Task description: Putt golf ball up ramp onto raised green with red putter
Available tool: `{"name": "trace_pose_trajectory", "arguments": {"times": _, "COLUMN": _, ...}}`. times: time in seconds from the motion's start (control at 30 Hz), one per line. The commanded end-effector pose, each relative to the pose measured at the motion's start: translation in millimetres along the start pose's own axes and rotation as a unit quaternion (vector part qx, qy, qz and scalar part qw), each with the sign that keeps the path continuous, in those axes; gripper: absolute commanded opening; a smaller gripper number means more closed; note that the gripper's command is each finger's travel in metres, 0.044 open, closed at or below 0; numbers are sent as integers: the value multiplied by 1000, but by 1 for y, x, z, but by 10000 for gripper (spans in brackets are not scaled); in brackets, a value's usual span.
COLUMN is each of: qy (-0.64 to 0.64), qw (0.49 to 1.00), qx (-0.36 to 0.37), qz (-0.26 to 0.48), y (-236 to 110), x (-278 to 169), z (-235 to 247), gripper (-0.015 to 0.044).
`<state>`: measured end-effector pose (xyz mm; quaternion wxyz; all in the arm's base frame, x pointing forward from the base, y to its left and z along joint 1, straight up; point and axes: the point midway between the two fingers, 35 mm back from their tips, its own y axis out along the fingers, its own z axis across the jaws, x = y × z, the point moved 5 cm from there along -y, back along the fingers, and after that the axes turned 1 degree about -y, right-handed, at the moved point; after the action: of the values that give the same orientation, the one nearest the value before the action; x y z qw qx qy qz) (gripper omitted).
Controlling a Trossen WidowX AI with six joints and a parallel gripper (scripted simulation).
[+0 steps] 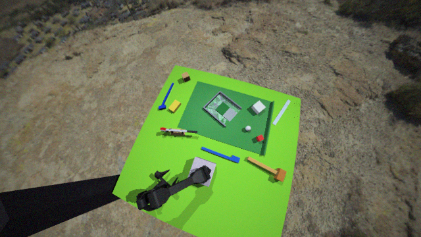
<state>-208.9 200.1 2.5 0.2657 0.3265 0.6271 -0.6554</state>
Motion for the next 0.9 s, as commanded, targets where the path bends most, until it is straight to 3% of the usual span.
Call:
{"name": "trace_pose_trajectory", "arguments": {"times": 0.0, "qy": 1, "qw": 1000, "qx": 3, "qz": -2, "y": 1, "x": -1, "z": -1, "gripper": 426}}
{"name": "trace_pose_trajectory", "arguments": {"times": 0.3, "qy": 69, "qw": 980, "qx": 128, "qz": -133, "y": 33, "x": -56, "z": -67, "gripper": 440}}
{"name": "trace_pose_trajectory", "arguments": {"times": 0.5, "qy": 170, "qw": 937, "qx": 190, "qz": -239, "y": 73, "x": -109, "z": -113, "gripper": 440}}
{"name": "trace_pose_trajectory", "arguments": {"times": 0.87, "qy": 367, "qw": 826, "qx": 189, "qz": -383, "y": 158, "x": -228, "z": -149, "gripper": 440}}
